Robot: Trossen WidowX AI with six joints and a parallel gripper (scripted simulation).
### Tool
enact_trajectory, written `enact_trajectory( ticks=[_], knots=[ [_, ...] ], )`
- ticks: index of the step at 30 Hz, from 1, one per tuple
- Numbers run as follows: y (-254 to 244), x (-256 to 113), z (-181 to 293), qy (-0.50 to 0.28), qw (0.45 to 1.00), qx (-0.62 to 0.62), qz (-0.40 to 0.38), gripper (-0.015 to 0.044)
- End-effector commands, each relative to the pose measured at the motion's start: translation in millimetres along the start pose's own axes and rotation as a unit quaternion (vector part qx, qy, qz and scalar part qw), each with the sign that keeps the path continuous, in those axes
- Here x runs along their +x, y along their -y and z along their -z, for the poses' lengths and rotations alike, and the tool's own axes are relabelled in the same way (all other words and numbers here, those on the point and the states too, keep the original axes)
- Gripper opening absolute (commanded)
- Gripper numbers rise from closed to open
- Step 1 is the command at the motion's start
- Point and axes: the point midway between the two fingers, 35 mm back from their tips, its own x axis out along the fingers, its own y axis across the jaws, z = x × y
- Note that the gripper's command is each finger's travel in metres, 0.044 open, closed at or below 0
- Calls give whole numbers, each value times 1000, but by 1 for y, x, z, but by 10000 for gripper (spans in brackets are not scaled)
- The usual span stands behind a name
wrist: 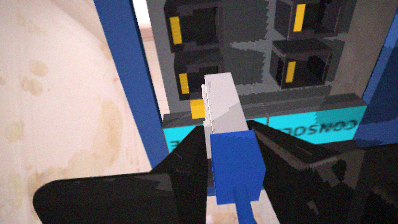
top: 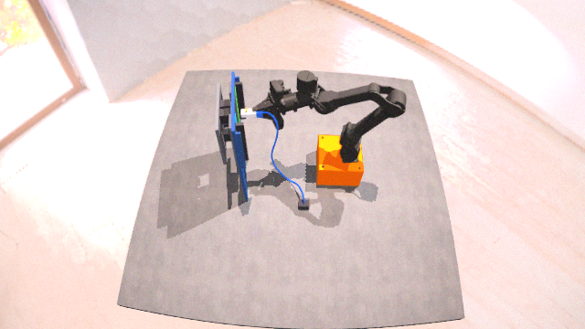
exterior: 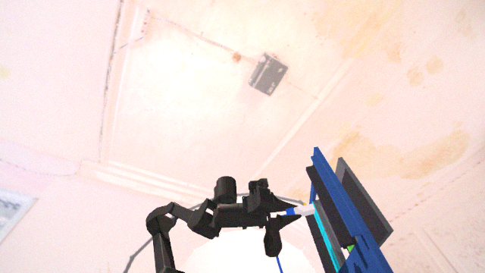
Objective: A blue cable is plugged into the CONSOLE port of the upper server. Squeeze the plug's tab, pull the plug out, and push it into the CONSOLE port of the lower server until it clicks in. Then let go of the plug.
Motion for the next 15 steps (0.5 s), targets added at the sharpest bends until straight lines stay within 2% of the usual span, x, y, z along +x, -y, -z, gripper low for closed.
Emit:
enact_trajectory(
  ticks=[1, 15],
  knots=[
    [-1, -3, 1, -3, 1000, -2, -1, 0],
    [0, -14, 0, -3, 1000, -2, 0, 0]
  ],
)
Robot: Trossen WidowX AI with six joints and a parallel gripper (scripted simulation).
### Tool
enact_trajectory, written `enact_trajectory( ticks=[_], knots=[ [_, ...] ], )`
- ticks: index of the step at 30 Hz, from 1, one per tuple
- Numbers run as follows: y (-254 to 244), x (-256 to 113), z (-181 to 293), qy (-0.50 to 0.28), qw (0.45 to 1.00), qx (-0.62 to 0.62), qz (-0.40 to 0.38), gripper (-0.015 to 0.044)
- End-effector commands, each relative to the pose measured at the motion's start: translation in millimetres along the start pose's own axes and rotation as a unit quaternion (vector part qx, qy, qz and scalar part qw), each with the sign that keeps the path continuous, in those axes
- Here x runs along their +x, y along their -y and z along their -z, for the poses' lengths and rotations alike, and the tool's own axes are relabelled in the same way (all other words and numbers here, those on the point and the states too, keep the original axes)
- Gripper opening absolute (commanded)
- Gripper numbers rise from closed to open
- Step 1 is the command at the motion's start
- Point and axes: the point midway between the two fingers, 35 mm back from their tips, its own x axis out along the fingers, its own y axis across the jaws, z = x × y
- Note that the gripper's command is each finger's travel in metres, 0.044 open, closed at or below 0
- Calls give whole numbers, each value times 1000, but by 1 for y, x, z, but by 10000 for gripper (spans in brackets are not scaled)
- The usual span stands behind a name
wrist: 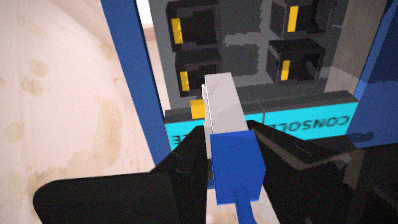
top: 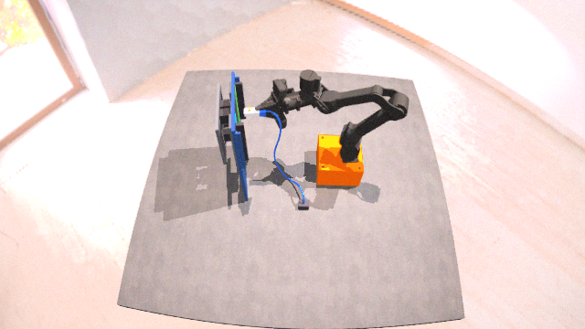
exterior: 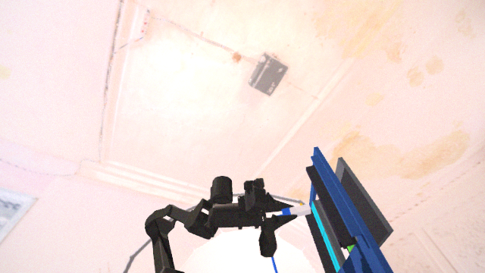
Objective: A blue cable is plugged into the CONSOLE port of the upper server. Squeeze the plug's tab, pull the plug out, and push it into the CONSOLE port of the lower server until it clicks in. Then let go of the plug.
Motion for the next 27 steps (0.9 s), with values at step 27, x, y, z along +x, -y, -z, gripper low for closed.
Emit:
enact_trajectory(
  ticks=[27],
  knots=[
    [69, 0, -5, -3, 1000, -2, -1, 0]
  ],
)
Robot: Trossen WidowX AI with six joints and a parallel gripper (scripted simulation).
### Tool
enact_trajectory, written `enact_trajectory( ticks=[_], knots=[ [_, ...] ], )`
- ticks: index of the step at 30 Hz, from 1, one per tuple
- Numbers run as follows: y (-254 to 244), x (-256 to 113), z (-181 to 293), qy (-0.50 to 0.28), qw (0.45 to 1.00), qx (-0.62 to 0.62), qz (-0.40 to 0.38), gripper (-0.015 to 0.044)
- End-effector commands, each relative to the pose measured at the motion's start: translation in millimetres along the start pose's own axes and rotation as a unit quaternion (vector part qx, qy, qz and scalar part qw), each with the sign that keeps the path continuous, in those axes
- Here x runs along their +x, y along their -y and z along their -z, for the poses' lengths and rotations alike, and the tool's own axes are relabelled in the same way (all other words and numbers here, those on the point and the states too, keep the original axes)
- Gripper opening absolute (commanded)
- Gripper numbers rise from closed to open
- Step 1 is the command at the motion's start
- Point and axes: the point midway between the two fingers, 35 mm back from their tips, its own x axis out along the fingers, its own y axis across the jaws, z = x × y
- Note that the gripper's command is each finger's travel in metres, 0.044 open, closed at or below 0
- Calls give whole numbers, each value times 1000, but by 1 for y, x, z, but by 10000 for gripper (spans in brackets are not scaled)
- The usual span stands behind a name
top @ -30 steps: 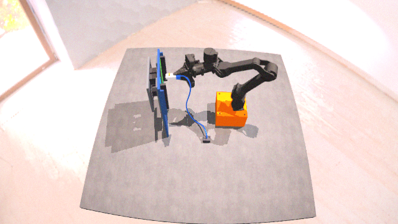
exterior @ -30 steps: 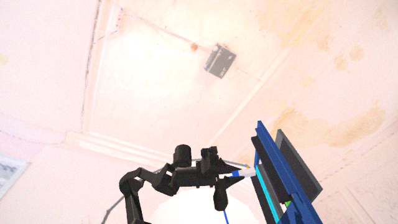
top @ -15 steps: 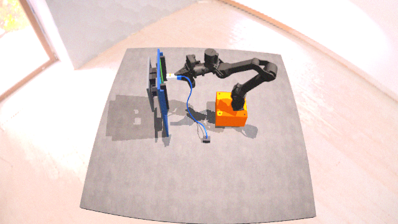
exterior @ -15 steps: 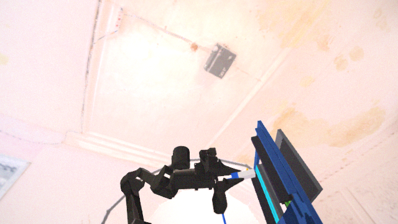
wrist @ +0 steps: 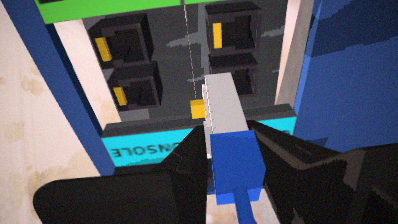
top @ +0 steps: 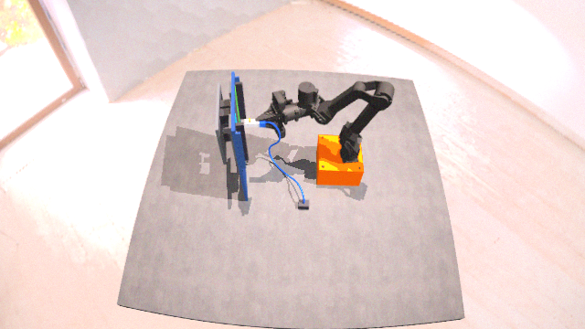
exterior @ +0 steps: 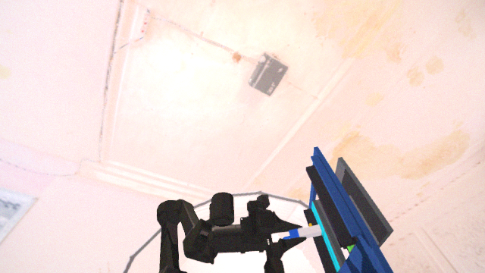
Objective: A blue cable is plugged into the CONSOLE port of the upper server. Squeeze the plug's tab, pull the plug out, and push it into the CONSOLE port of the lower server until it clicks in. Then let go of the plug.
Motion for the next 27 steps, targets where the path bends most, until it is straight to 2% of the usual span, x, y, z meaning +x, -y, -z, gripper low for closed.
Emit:
enact_trajectory(
  ticks=[1, 8, 27],
  knots=[
    [12, -1, 2, -3, 1000, -2, 0, 0],
    [30, -5, 6, -3, 1000, -1, 0, 0],
    [27, 3, 5, -28, 1000, -1, -1, 0]
  ],
)
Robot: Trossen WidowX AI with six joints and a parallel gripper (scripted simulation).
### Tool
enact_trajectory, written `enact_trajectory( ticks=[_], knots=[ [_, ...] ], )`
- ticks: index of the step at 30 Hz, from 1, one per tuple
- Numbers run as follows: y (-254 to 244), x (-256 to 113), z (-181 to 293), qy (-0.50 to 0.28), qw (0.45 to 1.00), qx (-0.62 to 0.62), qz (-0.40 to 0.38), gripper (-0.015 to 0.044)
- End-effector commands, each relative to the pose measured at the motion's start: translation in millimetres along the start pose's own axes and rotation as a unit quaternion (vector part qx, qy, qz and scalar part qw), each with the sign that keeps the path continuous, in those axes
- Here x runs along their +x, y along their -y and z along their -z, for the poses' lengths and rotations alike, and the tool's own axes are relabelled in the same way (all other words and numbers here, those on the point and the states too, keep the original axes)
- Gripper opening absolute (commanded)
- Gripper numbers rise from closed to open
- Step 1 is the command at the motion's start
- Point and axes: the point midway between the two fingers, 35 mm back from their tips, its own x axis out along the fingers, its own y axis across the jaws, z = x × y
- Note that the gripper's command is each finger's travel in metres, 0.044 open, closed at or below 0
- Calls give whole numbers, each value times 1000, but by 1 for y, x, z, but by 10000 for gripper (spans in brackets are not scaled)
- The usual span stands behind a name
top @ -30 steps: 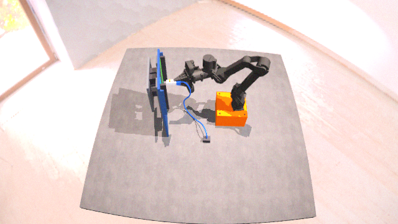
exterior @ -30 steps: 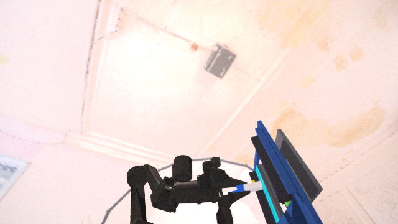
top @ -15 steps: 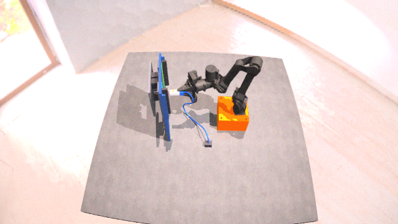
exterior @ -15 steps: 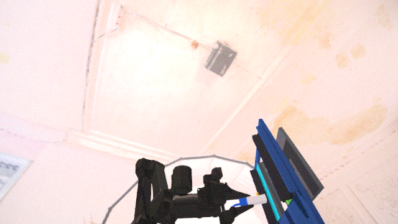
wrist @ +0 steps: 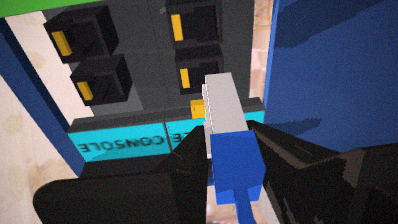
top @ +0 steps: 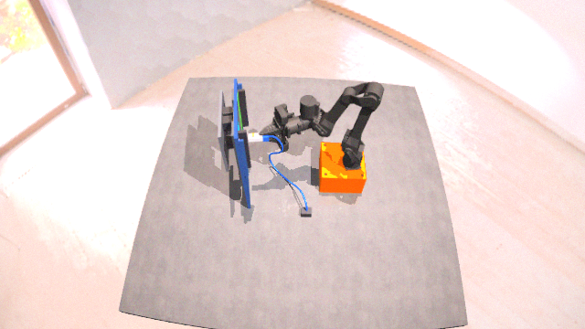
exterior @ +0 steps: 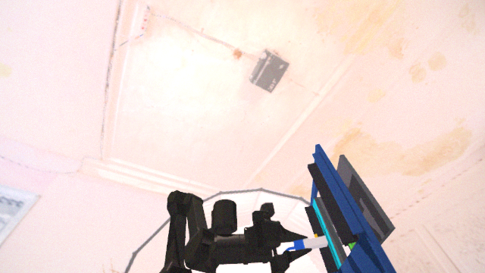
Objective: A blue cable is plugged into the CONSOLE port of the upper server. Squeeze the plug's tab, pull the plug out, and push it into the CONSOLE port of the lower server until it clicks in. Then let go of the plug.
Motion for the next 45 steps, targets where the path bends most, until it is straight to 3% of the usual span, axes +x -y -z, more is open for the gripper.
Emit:
enact_trajectory(
  ticks=[1, 45],
  knots=[
    [-2, 3, -1, -10, 1000, -3, -3, 0],
    [-3, 25, -3, -22, 1000, -6, -7, 0]
  ],
)
